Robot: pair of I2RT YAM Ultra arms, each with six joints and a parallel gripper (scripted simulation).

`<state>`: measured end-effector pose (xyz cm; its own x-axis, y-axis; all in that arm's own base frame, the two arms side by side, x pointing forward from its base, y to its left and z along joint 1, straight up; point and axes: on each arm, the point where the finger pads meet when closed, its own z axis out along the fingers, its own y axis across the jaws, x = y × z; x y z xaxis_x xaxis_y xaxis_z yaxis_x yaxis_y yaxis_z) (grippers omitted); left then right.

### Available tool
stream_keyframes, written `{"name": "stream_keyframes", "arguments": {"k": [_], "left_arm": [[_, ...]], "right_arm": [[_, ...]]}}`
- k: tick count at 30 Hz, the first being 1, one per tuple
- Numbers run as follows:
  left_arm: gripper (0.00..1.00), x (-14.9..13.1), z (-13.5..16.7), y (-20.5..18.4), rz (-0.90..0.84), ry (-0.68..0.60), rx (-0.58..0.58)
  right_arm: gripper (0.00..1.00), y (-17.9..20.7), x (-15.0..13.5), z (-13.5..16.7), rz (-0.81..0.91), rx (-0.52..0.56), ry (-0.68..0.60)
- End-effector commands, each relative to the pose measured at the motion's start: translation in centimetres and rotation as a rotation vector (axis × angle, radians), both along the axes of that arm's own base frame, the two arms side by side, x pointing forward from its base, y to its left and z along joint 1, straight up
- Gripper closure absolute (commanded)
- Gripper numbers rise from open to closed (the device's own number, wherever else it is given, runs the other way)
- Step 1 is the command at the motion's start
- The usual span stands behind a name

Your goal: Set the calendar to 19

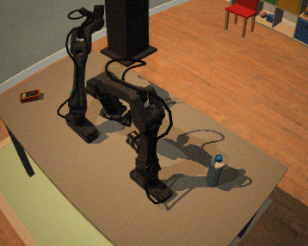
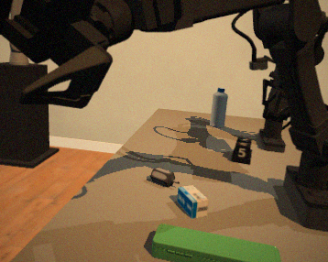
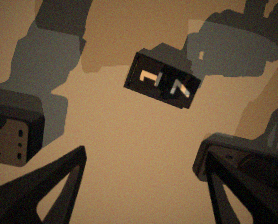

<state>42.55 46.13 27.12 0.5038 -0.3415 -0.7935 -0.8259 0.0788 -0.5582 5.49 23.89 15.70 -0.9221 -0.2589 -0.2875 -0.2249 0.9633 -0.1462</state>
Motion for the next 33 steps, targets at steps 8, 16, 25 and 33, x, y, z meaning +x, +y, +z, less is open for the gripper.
{"name": "stream_keyframes", "arguments": {"k": [8, 16, 25, 33], "left_arm": [[0.00, -0.07, 0.83, -0.05, 0.000, -0.014, 0.011], [0.00, -0.07, 0.83, -0.05, 0.000, -0.014, 0.011], [0.00, -0.07, 0.83, -0.05, 0.000, -0.014, 0.011], [0.00, -0.07, 0.83, -0.05, 0.000, -0.014, 0.011]], "right_arm": [[0.00, 0.10, 0.01, 0.22, 0.000, 0.010, -0.001], [0.00, 0.10, 0.01, 0.22, 0.000, 0.010, -0.001], [0.00, 0.31, 0.12, 0.03, 0.239, -0.044, -0.006], [0.00, 0.06, 0.30, -0.43, 0.553, -0.142, -0.001]]}}
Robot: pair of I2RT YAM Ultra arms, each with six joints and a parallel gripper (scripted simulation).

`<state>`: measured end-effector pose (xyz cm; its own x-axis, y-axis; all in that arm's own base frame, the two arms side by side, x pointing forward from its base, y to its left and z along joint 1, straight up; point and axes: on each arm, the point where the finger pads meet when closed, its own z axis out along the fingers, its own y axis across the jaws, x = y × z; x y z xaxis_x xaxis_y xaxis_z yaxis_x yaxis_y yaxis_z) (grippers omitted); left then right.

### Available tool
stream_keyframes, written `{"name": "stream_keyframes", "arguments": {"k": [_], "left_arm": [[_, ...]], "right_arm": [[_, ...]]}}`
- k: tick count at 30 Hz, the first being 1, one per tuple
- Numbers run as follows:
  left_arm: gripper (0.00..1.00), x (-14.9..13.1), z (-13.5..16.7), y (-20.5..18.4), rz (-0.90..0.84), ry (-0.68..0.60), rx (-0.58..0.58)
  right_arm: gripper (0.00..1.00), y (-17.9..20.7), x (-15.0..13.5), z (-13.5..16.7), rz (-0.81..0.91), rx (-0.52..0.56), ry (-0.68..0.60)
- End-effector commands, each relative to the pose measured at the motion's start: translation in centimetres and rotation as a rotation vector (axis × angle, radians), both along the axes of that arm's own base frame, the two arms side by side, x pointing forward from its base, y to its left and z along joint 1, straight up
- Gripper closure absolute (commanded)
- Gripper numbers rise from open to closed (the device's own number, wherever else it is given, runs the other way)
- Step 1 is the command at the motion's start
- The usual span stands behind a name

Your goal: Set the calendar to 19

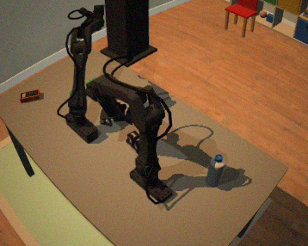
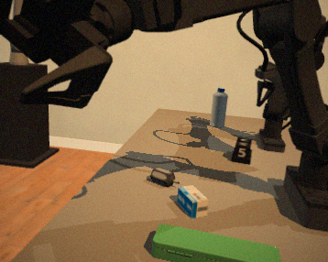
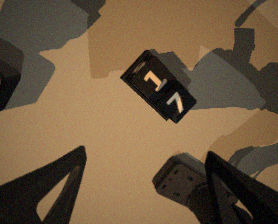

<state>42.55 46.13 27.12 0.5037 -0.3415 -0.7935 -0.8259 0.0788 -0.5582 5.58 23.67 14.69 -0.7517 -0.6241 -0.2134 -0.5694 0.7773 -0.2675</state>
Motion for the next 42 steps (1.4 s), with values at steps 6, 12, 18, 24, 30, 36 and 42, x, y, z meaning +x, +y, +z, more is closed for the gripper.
{"name": "stream_keyframes", "arguments": {"k": [6, 12, 18, 24, 30, 36, 42], "left_arm": [[0.00, -0.1, 0.8, 0.0, 0.000, -0.014, 0.011], [0.00, -0.1, 0.8, 0.0, 0.000, -0.014, 0.011], [0.00, -0.1, 0.8, 0.0, 0.000, -0.014, 0.011], [0.00, -0.1, 0.8, 0.0, 0.000, -0.014, 0.011], [0.00, -0.1, 0.8, 0.0, 0.000, -0.014, 0.011], [0.00, -0.1, 0.8, 0.0, 0.000, -0.014, 0.011], [0.00, -0.1, 0.8, 0.0, 0.000, -0.014, 0.011]], "right_arm": [[0.00, 0.1, 0.1, 0.2, 0.400, -0.068, 0.012], [0.00, -0.1, 0.1, -0.2, 0.636, -0.140, 0.020], [0.00, -0.2, 0.2, -0.4, 0.787, -0.185, 0.033], [0.00, -0.4, 0.2, -0.8, 1.059, -0.267, 0.040], [0.00, -0.6, 0.2, -1.2, 1.305, -0.343, 0.046], [0.00, -0.7, 0.2, -1.4, 1.471, -0.393, 0.049], [0.00, -1.0, 0.3, -1.8, 1.749, -0.480, 0.056]]}}
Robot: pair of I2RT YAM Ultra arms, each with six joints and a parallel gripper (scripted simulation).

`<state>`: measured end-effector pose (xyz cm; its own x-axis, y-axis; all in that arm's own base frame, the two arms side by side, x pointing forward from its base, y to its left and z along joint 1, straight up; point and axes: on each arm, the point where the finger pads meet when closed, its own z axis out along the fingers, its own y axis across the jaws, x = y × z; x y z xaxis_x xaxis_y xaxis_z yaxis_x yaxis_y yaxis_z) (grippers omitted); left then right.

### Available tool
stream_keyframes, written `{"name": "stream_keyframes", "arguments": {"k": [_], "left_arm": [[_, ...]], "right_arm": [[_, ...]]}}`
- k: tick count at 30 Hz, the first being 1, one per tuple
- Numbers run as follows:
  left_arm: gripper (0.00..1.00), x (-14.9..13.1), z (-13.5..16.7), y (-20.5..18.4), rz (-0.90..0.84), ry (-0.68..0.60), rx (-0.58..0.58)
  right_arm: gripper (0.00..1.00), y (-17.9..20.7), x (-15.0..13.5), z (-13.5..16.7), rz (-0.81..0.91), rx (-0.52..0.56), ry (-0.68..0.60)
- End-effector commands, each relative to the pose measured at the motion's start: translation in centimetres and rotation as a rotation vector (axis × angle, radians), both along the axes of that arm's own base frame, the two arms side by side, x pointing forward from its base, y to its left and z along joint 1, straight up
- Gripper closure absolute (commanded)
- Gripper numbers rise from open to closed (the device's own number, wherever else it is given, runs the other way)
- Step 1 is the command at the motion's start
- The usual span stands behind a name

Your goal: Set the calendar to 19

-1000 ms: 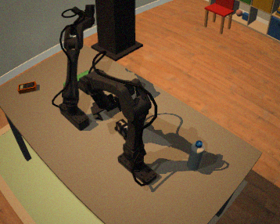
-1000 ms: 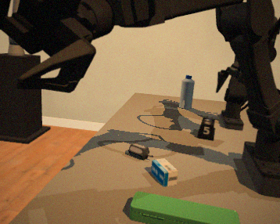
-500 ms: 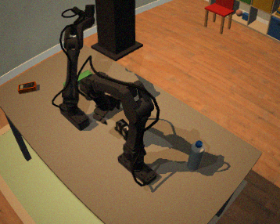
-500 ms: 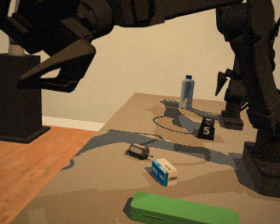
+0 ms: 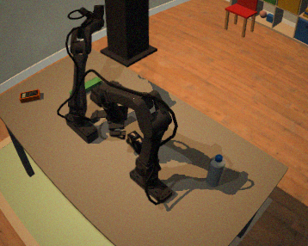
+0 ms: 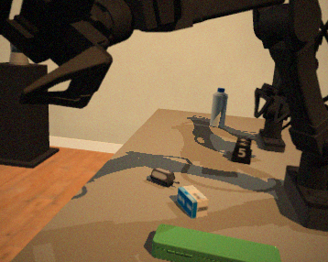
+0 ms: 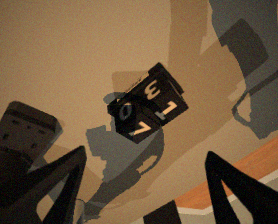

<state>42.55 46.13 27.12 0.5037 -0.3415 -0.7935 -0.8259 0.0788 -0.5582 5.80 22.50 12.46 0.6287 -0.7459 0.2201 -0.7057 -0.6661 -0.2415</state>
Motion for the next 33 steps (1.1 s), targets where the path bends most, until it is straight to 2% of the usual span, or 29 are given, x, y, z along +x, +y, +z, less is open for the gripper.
{"name": "stream_keyframes", "arguments": {"k": [1, 8, 10, 16, 33], "left_arm": [[0.00, -0.07, 0.83, -0.05, 0.000, -0.014, 0.011], [0.00, -0.07, 0.83, -0.05, 0.000, -0.014, 0.011], [0.00, -0.07, 0.83, -0.05, 0.000, -0.014, 0.011], [0.00, -0.07, 0.83, -0.05, 0.000, -0.014, 0.011], [0.00, -0.07, 0.83, -0.05, 0.000, -0.014, 0.011]], "right_arm": [[0.00, 0.16, 0.08, 0.35, 0.234, -0.018, 0.031], [0.00, -0.09, 0.15, -0.05, 0.512, -0.104, 0.038], [0.00, -0.09, 0.15, -0.05, 0.512, -0.104, 0.038], [0.00, -0.33, 0.24, -0.36, 0.684, -0.159, 0.043], [0.00, -0.52, 0.34, -0.31, 0.694, -0.169, 0.044]]}}
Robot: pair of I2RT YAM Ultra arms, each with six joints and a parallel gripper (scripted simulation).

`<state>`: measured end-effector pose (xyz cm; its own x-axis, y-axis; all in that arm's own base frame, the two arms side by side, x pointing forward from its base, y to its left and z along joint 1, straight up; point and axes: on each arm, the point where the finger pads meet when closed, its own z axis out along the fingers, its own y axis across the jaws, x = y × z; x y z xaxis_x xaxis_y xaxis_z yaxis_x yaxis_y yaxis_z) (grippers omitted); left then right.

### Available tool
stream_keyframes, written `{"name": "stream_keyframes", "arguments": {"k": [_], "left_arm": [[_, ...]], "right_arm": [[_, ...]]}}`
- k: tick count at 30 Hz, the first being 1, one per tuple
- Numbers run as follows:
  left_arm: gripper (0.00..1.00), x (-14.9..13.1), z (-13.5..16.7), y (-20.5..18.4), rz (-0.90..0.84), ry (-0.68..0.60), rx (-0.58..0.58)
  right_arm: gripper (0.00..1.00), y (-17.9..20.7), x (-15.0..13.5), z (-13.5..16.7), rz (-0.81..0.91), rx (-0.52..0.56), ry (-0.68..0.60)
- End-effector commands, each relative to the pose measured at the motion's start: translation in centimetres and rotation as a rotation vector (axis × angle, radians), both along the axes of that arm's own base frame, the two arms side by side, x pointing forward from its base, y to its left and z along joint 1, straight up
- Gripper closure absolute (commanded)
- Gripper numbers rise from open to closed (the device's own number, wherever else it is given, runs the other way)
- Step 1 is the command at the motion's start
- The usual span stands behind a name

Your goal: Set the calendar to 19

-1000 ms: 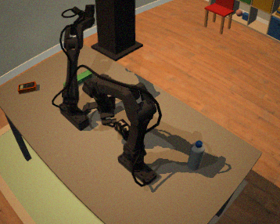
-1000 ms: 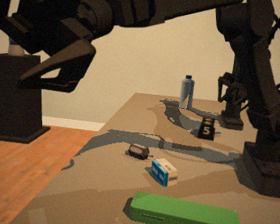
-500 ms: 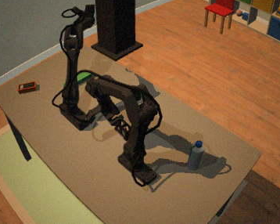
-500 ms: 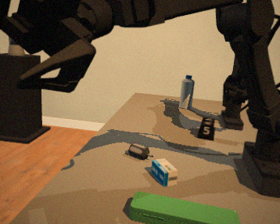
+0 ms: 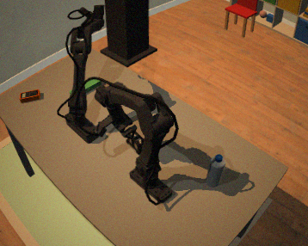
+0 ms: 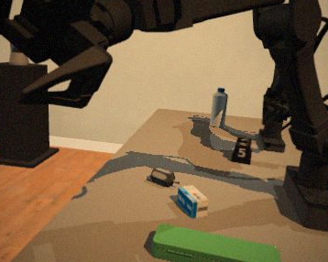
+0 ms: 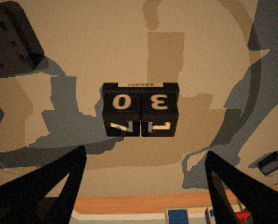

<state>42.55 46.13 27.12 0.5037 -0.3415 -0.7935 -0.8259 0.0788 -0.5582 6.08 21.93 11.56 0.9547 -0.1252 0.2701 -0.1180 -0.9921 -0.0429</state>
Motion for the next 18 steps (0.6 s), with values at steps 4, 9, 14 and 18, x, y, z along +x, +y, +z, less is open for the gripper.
{"name": "stream_keyframes", "arguments": {"k": [4, 9, 14, 18], "left_arm": [[0.00, -0.1, 0.8, 0.0, 0.000, -0.014, 0.011], [0.00, -0.1, 0.8, 0.0, 0.000, -0.014, 0.011], [0.00, -0.1, 0.8, 0.0, 0.000, -0.014, 0.011], [0.00, -0.1, 0.8, 0.0, 0.000, -0.014, 0.011]], "right_arm": [[0.23, 0.4, 0.0, 0.6, -0.028, 0.057, 0.014], [0.31, 0.8, 0.2, -0.7, -0.255, 0.088, 0.062], [0.31, 1.1, 0.8, -1.4, -0.450, 0.122, 0.098], [0.31, 1.2, 1.5, -2.1, -0.636, 0.145, 0.127]]}}
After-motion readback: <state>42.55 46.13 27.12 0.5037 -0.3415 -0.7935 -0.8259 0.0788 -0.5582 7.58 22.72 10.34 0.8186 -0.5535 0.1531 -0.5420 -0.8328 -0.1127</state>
